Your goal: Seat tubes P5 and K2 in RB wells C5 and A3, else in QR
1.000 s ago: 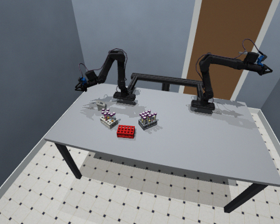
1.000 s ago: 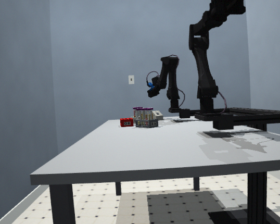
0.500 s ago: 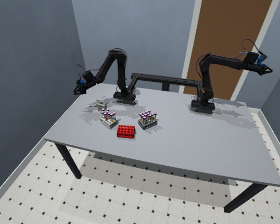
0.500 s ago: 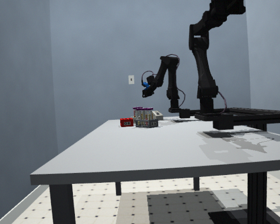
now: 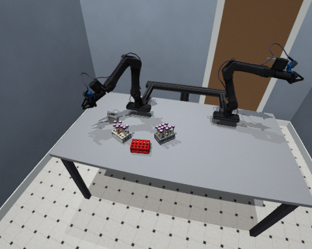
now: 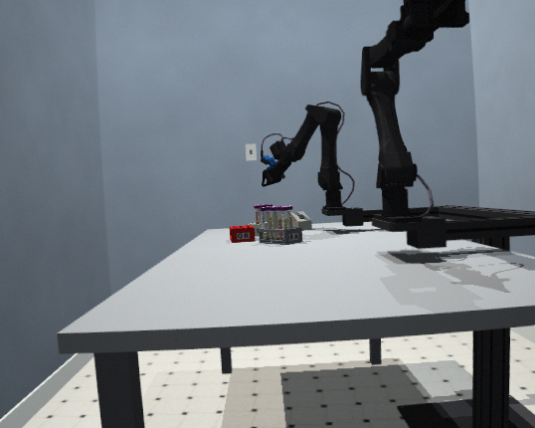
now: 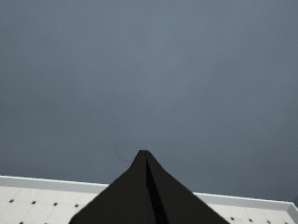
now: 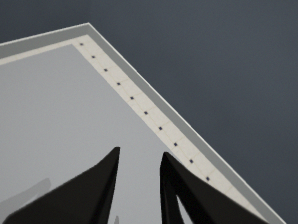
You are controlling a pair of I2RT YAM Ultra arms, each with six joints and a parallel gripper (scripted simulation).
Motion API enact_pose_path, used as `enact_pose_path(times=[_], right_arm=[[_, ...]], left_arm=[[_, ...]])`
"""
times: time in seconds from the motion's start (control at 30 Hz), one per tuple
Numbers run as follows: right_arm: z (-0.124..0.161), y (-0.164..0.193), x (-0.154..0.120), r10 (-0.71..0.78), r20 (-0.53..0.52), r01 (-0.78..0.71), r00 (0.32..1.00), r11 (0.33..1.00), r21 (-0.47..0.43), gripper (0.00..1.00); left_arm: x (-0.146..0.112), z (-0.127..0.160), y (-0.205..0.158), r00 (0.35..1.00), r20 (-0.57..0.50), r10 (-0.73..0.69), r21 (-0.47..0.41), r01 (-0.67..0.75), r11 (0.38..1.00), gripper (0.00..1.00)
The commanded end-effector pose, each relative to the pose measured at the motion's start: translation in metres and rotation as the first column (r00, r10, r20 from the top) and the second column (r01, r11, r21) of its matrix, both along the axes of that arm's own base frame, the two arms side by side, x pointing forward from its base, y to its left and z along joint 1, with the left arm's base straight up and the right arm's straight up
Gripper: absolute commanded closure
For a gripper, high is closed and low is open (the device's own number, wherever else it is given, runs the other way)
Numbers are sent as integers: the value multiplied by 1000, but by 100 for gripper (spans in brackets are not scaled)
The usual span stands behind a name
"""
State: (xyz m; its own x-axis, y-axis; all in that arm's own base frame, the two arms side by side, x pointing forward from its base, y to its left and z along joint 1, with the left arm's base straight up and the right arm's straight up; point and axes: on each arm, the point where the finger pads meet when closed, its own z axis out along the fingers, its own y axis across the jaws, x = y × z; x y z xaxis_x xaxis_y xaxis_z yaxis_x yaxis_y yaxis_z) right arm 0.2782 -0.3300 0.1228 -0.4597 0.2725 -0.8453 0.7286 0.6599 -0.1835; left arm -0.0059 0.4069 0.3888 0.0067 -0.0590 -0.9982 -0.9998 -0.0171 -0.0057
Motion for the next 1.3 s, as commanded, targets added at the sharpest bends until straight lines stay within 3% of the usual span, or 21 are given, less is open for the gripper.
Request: enact_pose_path(times=[0.0, 0.23, 0.47, 0.57, 0.63, 0.73, 0.9, 0.97, 1.1, 1.17, 1.27], right_arm=[[1, 12, 16, 12, -12, -11, 1000, 999, 37, 70], [-2, 41, 41, 137, -54, -128, 989, 981, 143, 70], [1, 57, 54, 134, -60, -124, 989, 982, 139, 70], [-2, 73, 64, 208, -82, -188, 975, 961, 202, 70], [9, 79, 67, 193, -72, -178, 979, 968, 176, 70], [-2, 95, 76, 267, -107, -233, 958, 939, 251, 70], [6, 106, 81, 253, -100, -225, 962, 947, 229, 70], [-2, 118, 86, 316, -129, -269, 940, 918, 291, 70], [12, 134, 92, 310, -115, -271, 944, 925, 267, 70], [-2, 146, 96, 372, -154, -305, 915, 890, 338, 70], [6, 158, 99, 367, -152, -305, 918, 896, 322, 70]], left_arm=[[-1, 27, -9, 1000, -7, -1, 59, 1, 998, 100], [-1, 27, -9, 1000, -7, -1, 59, 1, 998, 100], [-1, 27, -9, 1000, -7, -1, 59, 1, 998, 100], [-1, 27, -9, 1000, -7, -1, 59, 1, 998, 100], [-1, 27, -9, 1000, -7, -1, 59, 1, 998, 100], [-1, 27, -9, 1000, -7, -1, 59, 1, 998, 100], [-1, 27, -9, 1000, -7, -1, 59, 1, 998, 100], [-1, 27, -9, 1000, -7, -1, 59, 1, 998, 100], [-1, 27, -9, 1000, -7, -1, 59, 1, 998, 100], [-1, 27, -9, 1000, -7, -1, 59, 1, 998, 100], [-1, 27, -9, 1000, -7, -1, 59, 1, 998, 100]])
